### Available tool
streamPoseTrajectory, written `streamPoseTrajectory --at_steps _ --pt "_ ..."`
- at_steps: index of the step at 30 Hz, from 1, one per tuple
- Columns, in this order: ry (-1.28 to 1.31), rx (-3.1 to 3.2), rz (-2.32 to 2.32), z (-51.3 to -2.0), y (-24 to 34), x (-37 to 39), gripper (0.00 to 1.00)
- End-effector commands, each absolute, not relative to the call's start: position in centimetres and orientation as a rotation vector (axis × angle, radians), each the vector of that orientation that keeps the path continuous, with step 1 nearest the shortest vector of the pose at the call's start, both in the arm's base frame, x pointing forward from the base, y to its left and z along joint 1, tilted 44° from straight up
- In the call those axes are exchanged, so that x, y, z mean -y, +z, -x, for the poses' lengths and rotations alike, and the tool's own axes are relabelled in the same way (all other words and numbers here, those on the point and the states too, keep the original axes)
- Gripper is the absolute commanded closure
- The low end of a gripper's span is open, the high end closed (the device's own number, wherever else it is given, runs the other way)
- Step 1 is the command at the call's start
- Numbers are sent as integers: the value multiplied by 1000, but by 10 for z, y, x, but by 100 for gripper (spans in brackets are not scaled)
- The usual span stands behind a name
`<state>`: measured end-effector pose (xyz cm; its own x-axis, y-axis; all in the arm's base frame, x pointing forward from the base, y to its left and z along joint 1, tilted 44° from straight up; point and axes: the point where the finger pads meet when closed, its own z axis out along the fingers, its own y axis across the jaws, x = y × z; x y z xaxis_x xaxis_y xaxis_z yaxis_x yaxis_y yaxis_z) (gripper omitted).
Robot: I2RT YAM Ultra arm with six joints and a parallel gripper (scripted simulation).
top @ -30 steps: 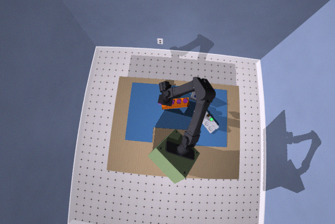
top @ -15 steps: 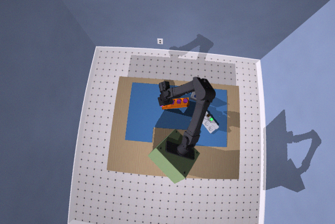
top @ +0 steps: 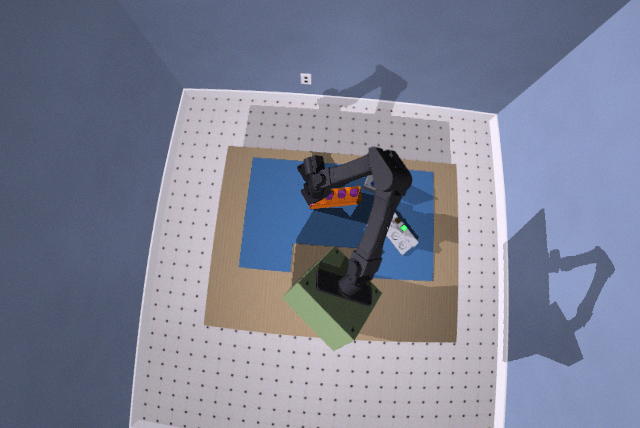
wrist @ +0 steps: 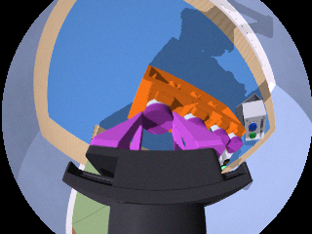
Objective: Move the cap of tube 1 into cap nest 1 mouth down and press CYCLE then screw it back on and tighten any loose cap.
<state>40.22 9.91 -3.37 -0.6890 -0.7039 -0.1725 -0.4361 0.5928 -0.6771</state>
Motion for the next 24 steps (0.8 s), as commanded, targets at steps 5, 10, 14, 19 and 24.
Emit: streamPoseTrajectory --at_steps 5,10,14,19,24 --pt "-853 -2385 929 -403 -31 -103 100" --pt "-853 -2385 929 -403 -31 -102 100" --pt "-802 -2416 760 -403 -31 -102 100" --pt "-736 -2441 549 -403 -31 -102 100" --pt "-695 -2449 424 -403 -31 -102 100"
